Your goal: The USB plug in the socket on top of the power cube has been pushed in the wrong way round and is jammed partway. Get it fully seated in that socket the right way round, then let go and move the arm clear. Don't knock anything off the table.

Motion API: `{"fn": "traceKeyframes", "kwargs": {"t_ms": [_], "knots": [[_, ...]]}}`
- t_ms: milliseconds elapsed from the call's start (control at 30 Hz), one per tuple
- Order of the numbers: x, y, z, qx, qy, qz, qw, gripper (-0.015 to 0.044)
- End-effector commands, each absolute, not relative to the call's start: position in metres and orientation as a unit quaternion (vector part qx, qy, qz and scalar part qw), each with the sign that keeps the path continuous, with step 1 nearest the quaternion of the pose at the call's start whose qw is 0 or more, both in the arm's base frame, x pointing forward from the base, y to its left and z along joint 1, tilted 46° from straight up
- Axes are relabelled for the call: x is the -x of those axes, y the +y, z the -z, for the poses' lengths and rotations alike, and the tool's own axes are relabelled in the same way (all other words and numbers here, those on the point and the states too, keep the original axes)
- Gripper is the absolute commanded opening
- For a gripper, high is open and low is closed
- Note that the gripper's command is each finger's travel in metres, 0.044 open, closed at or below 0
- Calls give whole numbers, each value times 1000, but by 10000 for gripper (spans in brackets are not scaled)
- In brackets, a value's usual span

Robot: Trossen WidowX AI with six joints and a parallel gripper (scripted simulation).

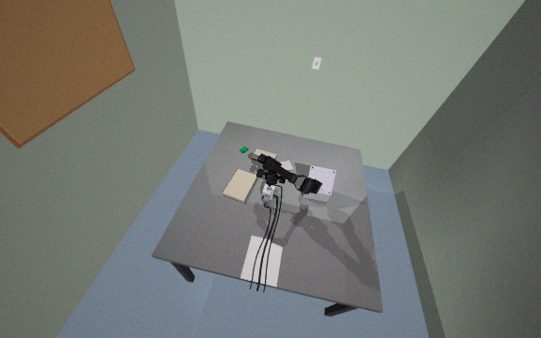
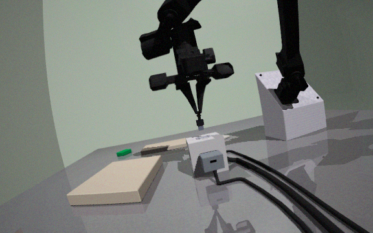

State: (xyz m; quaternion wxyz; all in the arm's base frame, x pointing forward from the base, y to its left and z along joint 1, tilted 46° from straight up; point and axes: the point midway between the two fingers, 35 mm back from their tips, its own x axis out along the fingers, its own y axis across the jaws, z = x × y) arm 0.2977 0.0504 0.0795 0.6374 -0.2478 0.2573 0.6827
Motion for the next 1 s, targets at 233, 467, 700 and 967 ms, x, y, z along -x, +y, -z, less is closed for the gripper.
{"fn": "traceKeyframes", "kwargs": {"t_ms": [233, 467, 700, 967], "knots": [[-298, 52, -79, 245, 252, -685, 638, 0], [-297, 53, -79, 243, 250, -685, 639, 0], [-297, 54, -78, 242, 248, -686, 639, 0], [-297, 55, -78, 240, 246, -687, 640, 0]]}}
